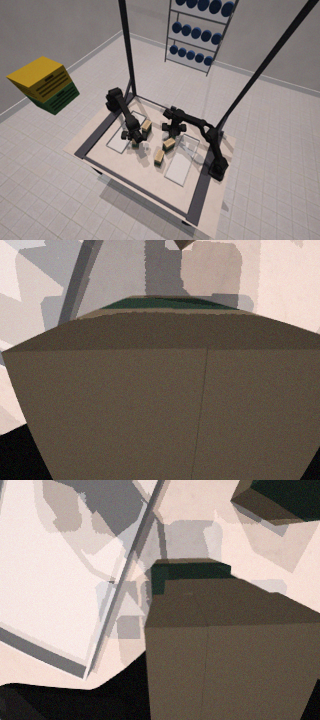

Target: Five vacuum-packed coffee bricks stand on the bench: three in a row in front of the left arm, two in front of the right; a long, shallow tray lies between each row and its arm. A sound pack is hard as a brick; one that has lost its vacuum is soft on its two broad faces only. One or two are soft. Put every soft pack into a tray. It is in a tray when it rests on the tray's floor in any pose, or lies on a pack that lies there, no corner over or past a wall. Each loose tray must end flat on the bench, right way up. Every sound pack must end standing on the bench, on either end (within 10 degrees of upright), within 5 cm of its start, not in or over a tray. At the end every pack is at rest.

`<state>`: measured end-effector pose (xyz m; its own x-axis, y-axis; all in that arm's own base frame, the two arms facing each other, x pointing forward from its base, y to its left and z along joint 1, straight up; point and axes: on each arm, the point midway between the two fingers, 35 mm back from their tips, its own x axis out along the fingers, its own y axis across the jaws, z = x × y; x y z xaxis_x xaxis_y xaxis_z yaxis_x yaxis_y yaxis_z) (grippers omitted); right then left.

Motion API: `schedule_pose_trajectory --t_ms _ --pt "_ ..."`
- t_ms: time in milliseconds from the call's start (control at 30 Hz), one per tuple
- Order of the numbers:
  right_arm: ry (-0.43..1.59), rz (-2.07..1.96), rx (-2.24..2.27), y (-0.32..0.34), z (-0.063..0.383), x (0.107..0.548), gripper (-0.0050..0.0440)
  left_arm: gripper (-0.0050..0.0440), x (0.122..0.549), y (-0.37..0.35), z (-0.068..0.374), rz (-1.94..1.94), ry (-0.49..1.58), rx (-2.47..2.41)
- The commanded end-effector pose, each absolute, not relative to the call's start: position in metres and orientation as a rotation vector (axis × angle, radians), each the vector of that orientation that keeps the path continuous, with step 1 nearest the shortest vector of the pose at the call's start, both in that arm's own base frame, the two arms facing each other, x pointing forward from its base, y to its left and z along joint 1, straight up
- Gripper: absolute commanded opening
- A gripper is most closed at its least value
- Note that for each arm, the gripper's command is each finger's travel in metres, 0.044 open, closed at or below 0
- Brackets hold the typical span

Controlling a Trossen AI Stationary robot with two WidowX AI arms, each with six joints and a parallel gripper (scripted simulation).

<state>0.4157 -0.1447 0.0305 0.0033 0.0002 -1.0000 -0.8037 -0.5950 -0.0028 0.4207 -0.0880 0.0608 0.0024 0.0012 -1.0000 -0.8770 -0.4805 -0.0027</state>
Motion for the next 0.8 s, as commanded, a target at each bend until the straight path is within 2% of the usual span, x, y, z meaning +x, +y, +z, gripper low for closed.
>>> schedule_pose_trajectory --t_ms 0,567,600,767 --pt "0.830 1.636 -1.689 -0.1458 0.0395 0.4188 0.0110 0.0105 0.4233 -0.0890 0.0698 1.544 0.916 -1.593" --pt "0.830 1.636 -1.689 -0.1458 0.0395 0.4188 0.0110 0.0105 0.4233 -0.0890 0.0698 1.544 0.916 -1.593" --pt "0.830 1.636 -1.689 -0.1458 0.0395 0.4188 0.0110 0.0355 0.4233 -0.0890 0.0698 1.544 0.916 -1.593" --pt "0.830 1.636 -1.689 -0.1458 0.0395 0.4188 0.0110 0.0355 0.4233 -0.0890 0.0698 1.544 0.916 -1.593"
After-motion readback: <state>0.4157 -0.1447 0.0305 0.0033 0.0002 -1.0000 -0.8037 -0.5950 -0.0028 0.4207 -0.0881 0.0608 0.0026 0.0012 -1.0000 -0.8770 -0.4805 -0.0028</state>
